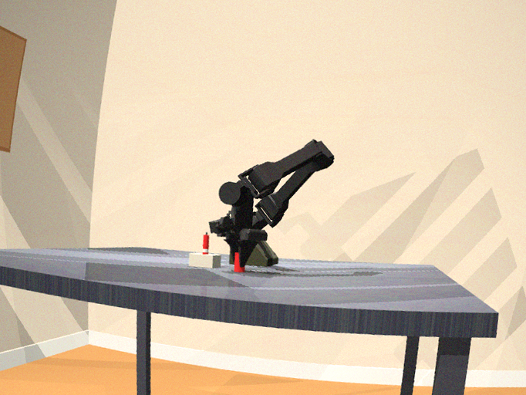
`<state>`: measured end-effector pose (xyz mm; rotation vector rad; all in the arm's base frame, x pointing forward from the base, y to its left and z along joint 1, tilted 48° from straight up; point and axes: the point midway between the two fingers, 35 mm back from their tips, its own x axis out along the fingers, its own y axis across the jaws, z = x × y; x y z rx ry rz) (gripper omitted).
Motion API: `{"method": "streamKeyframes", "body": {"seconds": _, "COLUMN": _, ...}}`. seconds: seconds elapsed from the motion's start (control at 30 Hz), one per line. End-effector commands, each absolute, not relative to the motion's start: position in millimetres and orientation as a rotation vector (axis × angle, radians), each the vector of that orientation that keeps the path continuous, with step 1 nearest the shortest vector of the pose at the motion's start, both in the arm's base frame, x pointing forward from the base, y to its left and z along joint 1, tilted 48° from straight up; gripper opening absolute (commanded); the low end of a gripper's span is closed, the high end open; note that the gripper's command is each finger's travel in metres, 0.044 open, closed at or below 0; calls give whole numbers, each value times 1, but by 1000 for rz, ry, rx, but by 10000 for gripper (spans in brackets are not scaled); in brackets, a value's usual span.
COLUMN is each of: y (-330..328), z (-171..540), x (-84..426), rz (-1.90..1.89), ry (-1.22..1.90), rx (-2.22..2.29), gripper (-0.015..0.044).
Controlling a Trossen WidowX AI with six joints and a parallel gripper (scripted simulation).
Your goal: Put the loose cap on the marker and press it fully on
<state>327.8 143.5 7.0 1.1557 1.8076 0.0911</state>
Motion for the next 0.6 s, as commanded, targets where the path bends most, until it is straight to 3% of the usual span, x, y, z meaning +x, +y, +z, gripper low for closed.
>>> {"method": "streamKeyframes", "body": {"seconds": 0.0, "y": 144, "z": 6, "x": 327, "rz": 92, "ry": 1811, "rx": 1162, "gripper": 103}}
{"method": "streamKeyframes", "body": {"seconds": 0.13, "y": 144, "z": 7, "x": 327, "rz": 92, "ry": 1811, "rx": 1162, "gripper": 76}}
{"method": "streamKeyframes", "body": {"seconds": 0.23, "y": 141, "z": 9, "x": 328, "rz": 91, "ry": 1810, "rx": 1161, "gripper": 0}}
{"method": "streamKeyframes", "body": {"seconds": 0.57, "y": 119, "z": 27, "x": 332, "rz": 89, "ry": 1809, "rx": 1159, "gripper": 0}}
